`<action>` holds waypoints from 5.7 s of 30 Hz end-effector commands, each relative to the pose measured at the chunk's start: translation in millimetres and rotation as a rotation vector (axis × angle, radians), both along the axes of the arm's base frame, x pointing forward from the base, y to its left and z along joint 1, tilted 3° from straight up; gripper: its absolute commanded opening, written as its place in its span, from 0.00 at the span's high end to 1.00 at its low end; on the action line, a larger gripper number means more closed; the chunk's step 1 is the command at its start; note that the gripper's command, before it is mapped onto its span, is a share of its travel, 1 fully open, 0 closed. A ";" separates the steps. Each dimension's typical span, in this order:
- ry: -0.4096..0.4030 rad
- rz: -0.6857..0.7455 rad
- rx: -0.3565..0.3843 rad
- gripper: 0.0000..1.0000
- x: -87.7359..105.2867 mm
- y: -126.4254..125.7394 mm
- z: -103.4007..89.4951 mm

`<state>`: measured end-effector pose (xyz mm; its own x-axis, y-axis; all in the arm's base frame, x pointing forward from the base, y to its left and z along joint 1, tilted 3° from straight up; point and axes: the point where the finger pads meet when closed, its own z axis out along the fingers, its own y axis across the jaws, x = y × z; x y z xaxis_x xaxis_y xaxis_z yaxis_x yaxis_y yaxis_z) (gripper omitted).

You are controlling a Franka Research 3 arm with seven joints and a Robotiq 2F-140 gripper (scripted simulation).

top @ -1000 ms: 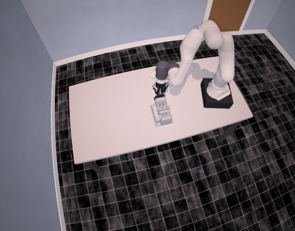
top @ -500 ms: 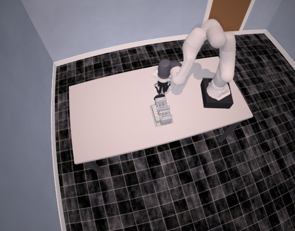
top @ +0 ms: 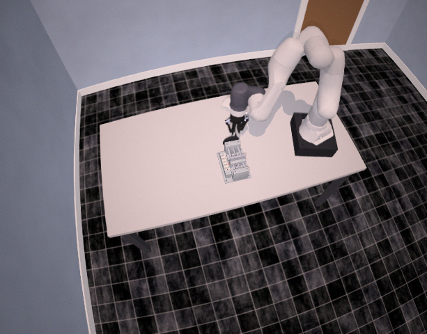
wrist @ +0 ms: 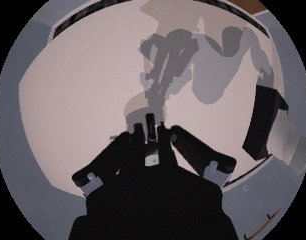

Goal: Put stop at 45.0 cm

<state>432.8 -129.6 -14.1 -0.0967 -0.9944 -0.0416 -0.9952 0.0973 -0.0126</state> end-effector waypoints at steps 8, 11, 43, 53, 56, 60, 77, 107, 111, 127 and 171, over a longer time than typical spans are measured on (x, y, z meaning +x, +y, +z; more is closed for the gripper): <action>0.001 0.010 0.002 0.96 5.8 -1.3 22.8; 0.001 0.010 0.002 0.96 11.9 -2.1 29.6; 0.001 0.010 0.002 0.96 65.0 -6.2 19.4; 0.001 0.010 0.002 0.96 67.0 -5.2 -8.4; 0.001 0.010 0.002 0.96 60.6 -4.1 -19.5; 0.001 0.010 0.002 0.96 55.6 -3.5 -24.3; 0.001 0.010 0.002 0.96 22.3 -0.4 -29.1; 0.001 0.010 0.002 0.96 6.3 -1.3 23.4; 0.001 0.010 0.002 0.96 10.1 -1.9 27.9; 0.001 0.010 0.002 0.96 33.8 -4.3 37.9; 0.001 0.010 0.002 0.96 68.2 -6.1 10.2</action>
<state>500.5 -136.2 -0.2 -0.0825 -0.9956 -0.0447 -0.9965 0.0831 -0.0116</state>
